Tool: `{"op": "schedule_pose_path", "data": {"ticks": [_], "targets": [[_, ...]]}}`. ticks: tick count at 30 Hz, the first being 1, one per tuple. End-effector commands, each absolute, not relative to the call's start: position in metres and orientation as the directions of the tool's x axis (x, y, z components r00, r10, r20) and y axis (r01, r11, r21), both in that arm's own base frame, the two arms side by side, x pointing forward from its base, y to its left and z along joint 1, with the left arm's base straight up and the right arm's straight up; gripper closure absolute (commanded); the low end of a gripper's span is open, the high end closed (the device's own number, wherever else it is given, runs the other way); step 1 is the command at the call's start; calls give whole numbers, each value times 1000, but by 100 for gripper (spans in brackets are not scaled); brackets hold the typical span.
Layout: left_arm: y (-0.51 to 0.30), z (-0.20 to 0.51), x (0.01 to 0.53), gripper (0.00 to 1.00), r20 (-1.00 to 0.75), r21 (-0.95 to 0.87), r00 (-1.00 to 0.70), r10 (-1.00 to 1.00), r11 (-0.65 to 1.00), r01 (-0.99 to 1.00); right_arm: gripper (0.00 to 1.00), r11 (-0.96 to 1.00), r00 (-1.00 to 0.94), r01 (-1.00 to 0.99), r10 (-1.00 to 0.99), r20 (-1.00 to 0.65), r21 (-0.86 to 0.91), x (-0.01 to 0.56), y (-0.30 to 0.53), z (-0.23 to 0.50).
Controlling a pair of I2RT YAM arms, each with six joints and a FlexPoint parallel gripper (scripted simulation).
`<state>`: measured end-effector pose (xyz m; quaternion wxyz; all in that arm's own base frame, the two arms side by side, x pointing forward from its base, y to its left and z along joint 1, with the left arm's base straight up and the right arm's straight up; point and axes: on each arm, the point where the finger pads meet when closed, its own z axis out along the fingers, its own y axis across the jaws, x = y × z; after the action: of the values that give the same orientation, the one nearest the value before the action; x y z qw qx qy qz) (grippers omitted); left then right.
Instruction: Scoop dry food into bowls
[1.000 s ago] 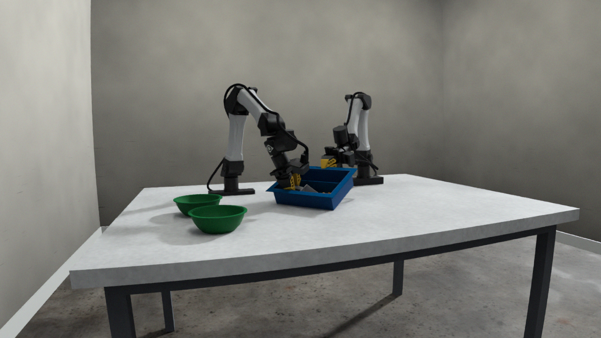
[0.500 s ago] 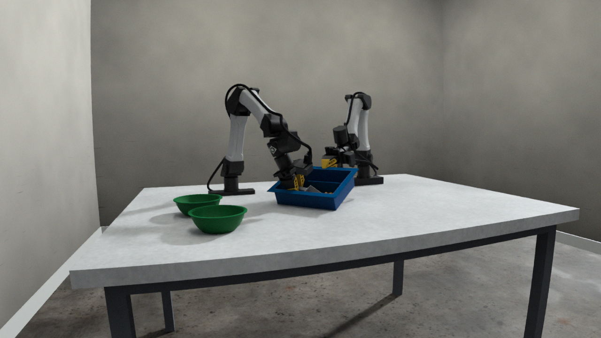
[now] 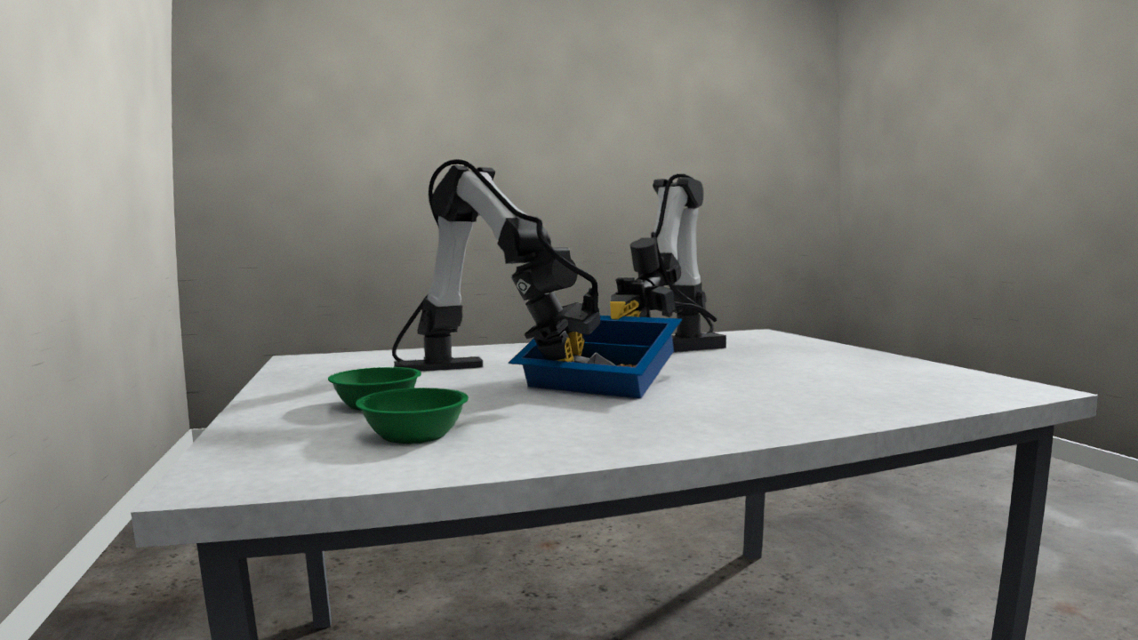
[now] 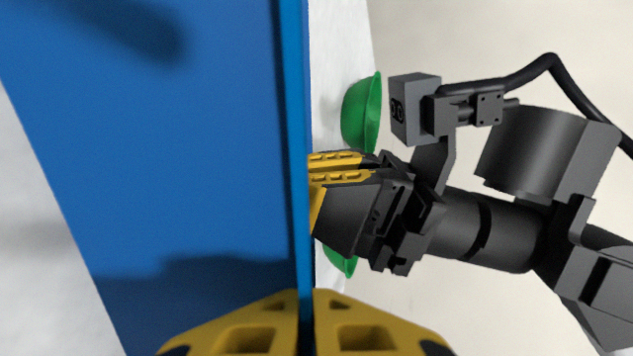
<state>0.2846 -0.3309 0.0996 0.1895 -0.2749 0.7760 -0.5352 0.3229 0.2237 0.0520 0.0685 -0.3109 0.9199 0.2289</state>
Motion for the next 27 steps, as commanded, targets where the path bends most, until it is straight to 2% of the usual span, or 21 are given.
{"op": "schedule_pose_path", "data": {"ticks": [1,12,13,14,25,27], "targets": [[-347,128,280,100,-12,-962,-821,-570,231,-147,100,692,-779,-627,-542,-316,359,342,228,47],[-347,128,280,100,-12,-962,-821,-570,231,-147,100,676,-772,-636,-560,-301,373,332,236,41],[-348,128,279,100,-12,-962,-822,-569,232,-146,100,682,-752,-653,-534,-386,330,336,236,62],[-348,128,279,100,-12,-962,-822,-569,232,-146,100,683,-747,-657,-531,-399,321,337,236,62],[-348,128,279,100,-12,-962,-823,-569,232,-146,100,688,-697,-681,-506,-508,251,331,234,73],[-348,128,279,100,-12,-962,-823,-569,232,-146,100,680,-707,-681,-513,-487,272,325,234,71]]}}
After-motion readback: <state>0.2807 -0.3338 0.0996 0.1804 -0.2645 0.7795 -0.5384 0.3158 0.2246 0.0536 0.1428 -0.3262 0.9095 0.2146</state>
